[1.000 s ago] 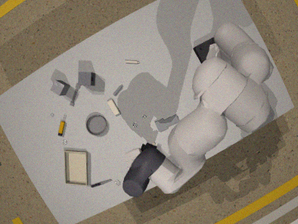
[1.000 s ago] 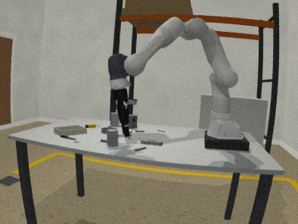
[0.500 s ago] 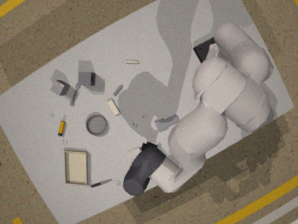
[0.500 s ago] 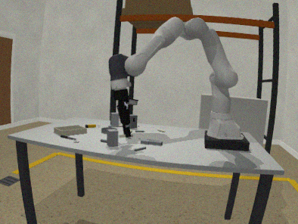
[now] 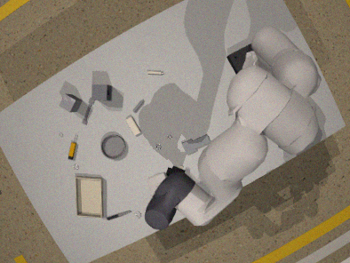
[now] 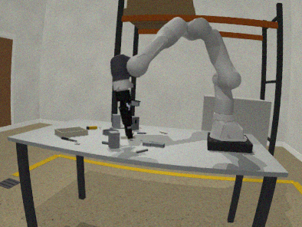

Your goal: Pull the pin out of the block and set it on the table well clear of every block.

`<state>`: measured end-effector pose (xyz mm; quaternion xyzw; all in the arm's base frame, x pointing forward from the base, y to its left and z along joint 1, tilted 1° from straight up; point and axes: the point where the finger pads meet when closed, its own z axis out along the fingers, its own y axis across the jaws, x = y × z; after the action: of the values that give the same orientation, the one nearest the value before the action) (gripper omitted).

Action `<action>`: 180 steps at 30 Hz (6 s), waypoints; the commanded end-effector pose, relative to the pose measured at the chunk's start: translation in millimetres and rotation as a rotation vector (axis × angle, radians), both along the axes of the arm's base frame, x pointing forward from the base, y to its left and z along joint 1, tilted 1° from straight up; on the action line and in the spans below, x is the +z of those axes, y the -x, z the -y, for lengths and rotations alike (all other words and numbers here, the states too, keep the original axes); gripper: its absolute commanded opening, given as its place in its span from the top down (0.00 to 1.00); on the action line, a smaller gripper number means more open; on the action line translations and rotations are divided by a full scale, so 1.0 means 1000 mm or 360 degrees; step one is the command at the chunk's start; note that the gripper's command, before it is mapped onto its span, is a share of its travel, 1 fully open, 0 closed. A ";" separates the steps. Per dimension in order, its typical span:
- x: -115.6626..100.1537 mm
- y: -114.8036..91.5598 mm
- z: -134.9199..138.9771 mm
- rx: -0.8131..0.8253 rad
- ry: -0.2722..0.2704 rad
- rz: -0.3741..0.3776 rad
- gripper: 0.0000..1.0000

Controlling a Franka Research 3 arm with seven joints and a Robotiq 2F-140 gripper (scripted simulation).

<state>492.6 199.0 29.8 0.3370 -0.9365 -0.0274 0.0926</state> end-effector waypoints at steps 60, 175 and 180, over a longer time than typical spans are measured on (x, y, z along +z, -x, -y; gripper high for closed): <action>0.001 0.009 0.007 0.0007 -0.0009 0.0010 0.90; 0.000 0.002 0.049 0.0170 0.0028 0.0038 0.90; -0.001 0.002 0.052 0.0171 0.0030 0.0031 0.90</action>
<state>491.8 149.7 30.5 0.3817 -0.9203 -0.0105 0.0848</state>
